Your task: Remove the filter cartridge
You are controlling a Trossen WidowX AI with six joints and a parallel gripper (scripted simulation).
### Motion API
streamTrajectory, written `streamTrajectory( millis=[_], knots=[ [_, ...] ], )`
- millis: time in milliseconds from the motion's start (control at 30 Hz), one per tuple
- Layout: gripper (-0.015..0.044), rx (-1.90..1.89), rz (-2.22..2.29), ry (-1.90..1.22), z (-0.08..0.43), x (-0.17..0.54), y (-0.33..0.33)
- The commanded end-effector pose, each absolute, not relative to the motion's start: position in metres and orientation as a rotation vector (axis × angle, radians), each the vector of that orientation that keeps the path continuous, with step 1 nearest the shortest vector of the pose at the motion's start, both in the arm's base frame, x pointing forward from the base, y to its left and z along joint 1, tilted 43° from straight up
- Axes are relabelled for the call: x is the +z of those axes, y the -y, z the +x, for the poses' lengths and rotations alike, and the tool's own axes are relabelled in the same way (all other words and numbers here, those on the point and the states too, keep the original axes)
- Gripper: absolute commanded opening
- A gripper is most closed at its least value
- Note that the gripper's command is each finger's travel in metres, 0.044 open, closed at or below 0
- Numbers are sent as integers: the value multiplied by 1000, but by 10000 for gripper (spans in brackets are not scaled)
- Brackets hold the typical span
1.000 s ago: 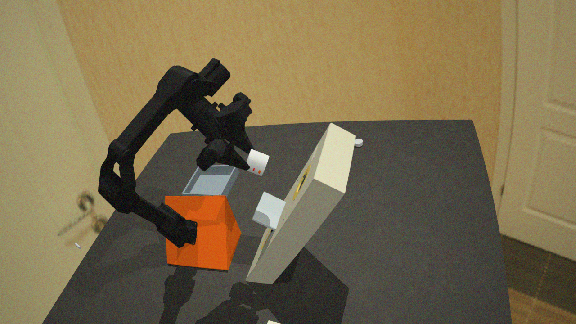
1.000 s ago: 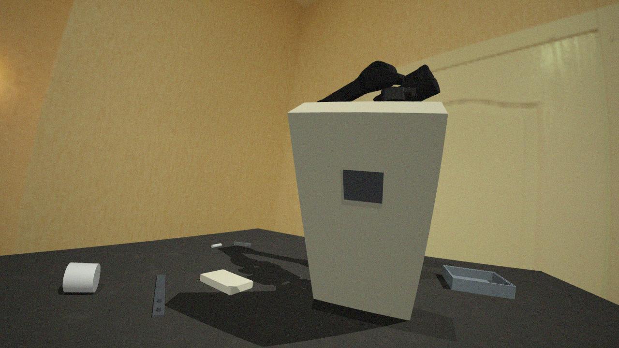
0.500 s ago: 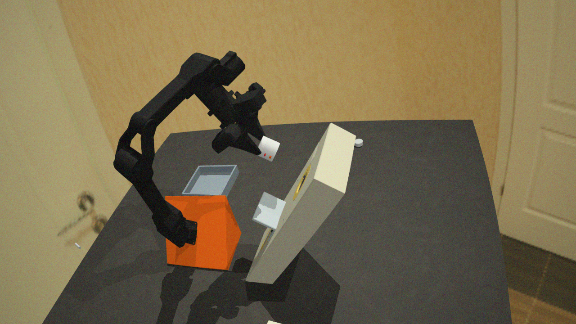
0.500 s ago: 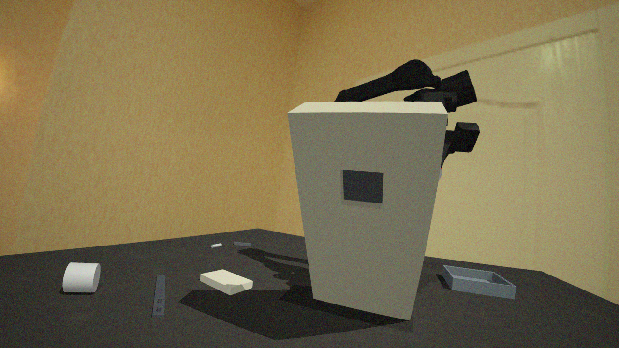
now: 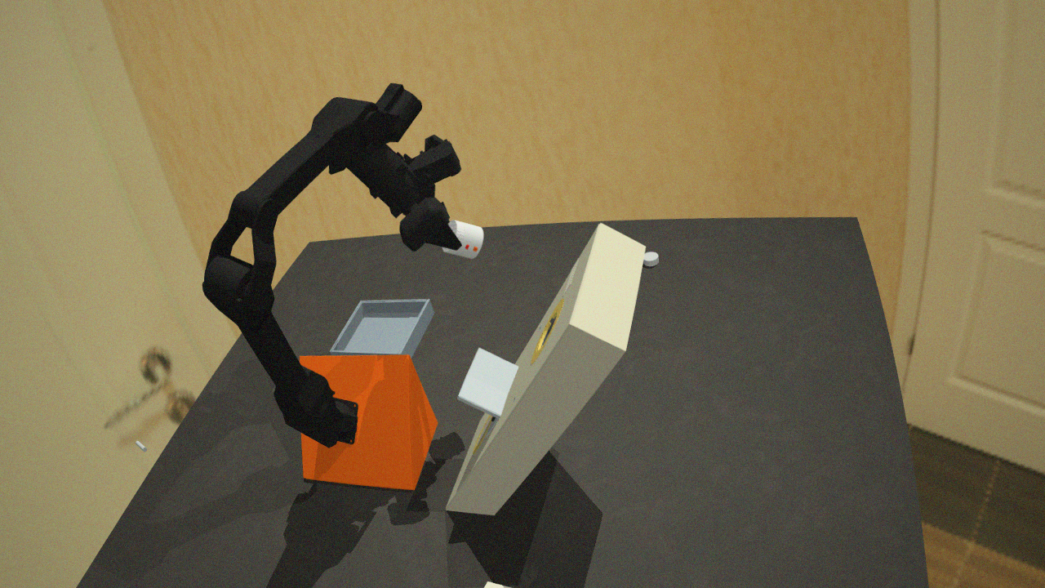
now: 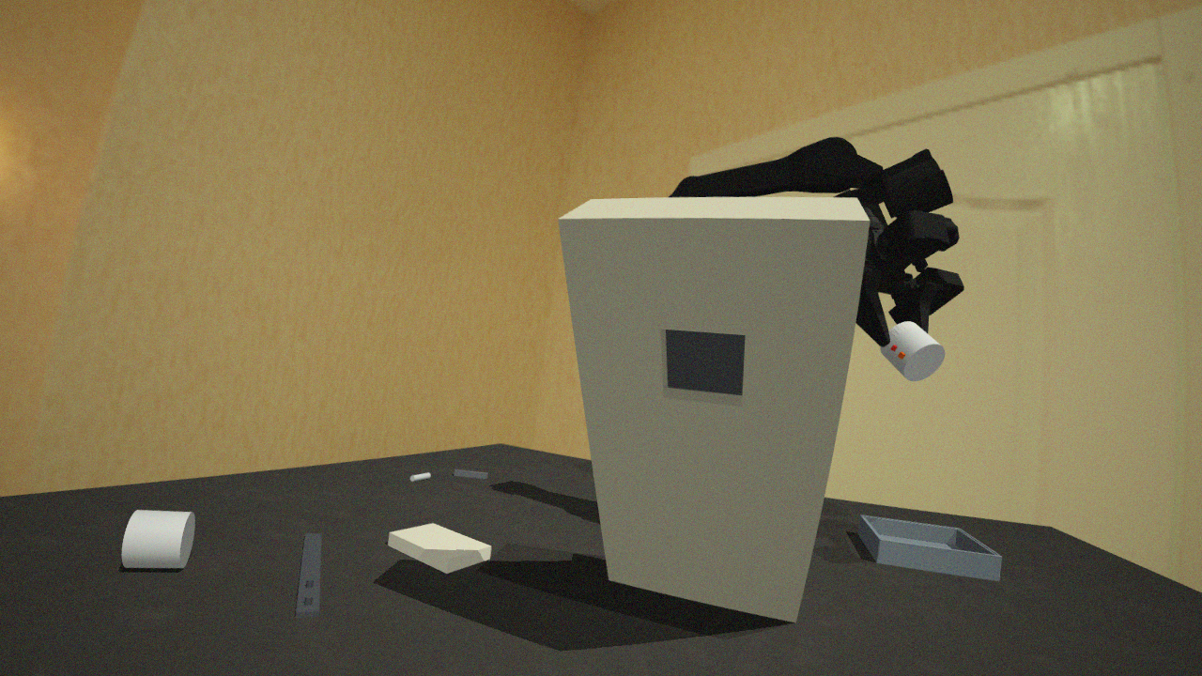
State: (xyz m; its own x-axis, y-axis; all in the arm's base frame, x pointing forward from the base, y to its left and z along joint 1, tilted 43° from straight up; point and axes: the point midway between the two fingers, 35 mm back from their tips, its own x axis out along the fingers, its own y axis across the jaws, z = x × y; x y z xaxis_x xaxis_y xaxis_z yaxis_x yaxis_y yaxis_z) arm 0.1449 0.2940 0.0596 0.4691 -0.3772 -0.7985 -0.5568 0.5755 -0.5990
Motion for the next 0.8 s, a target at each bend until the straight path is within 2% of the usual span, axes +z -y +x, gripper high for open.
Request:
streamTrajectory(
  millis=[0, 300, 533, 767],
  knots=[
    [0, 279, -1081, -1162, 126, 45, -307],
    [0, 668, -1265, -1202, 75, 9, -334],
    [0, 712, -1284, -1204, 68, 3, -336],
    [0, 854, -1341, -1225, 29, -31, -325]
  ],
)
